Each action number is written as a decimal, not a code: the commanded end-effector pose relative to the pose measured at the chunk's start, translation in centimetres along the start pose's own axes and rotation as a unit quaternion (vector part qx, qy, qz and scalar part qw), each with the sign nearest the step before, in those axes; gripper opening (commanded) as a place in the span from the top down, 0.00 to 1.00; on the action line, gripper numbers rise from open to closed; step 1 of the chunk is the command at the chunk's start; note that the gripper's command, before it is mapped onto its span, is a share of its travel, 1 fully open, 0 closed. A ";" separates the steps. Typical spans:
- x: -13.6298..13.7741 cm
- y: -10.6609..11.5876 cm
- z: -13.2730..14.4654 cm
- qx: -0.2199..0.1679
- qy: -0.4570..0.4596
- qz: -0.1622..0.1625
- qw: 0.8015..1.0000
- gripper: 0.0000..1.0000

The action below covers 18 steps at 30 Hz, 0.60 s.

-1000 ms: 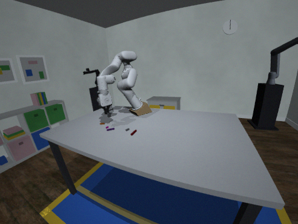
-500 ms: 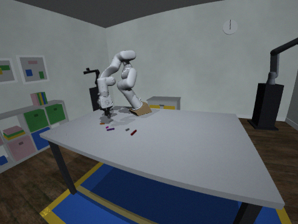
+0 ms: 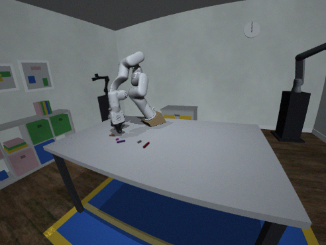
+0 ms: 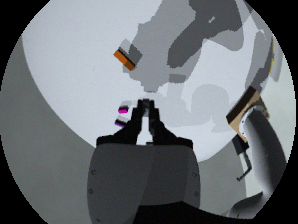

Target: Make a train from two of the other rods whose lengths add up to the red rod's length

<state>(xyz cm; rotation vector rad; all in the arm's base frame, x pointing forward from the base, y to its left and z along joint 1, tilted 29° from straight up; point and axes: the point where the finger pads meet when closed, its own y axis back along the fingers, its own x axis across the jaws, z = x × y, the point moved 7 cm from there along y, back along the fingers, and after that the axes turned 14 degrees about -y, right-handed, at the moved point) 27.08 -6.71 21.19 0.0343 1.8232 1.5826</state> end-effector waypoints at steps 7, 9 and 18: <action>-0.7 -2.4 0.2 0.001 0.000 -0.002 1.000 0.96; -0.7 -2.5 0.2 0.001 0.000 -0.002 1.000 0.96; -0.7 -2.5 0.2 0.001 0.000 -0.002 1.000 0.96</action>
